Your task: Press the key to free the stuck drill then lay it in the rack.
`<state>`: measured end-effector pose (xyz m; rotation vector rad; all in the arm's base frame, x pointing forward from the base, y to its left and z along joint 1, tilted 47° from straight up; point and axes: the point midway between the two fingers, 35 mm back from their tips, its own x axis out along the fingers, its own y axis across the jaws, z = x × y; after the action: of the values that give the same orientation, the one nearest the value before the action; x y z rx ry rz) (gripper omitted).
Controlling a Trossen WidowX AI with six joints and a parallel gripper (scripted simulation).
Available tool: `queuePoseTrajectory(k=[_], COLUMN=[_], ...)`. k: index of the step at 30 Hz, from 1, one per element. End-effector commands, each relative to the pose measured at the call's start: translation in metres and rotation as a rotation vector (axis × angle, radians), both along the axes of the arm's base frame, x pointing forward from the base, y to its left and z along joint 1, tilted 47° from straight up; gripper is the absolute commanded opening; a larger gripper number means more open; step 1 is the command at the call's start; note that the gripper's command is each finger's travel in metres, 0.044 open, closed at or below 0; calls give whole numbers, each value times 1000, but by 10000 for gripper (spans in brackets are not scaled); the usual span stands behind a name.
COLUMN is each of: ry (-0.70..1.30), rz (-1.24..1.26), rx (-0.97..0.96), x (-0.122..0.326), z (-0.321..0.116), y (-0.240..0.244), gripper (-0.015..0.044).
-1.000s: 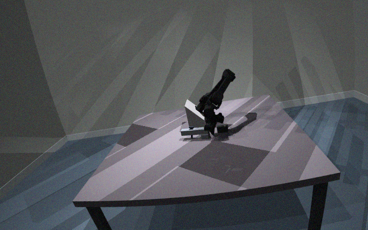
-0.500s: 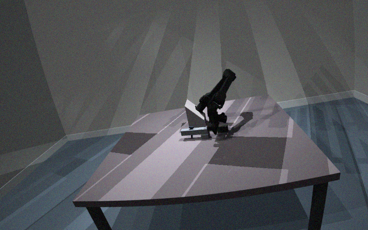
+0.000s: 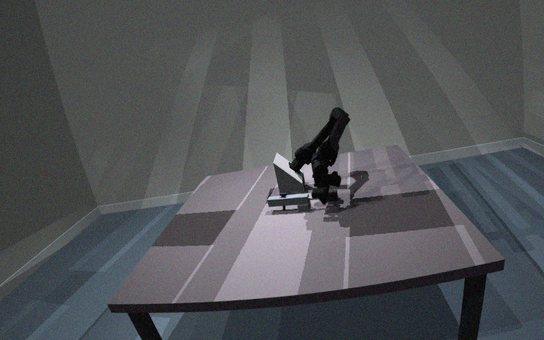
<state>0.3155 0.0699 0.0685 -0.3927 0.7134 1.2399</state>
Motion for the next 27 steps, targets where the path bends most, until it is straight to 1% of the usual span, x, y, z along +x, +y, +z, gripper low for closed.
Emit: queuePoseTrajectory(k=[1,16,27], ry=[0,0,0], rz=[0,-4,-4], rx=[0,0,0], x=[0,-1,-2], z=[-1,-4,-10], y=[-1,-2,-5], gripper=[52,440,440])
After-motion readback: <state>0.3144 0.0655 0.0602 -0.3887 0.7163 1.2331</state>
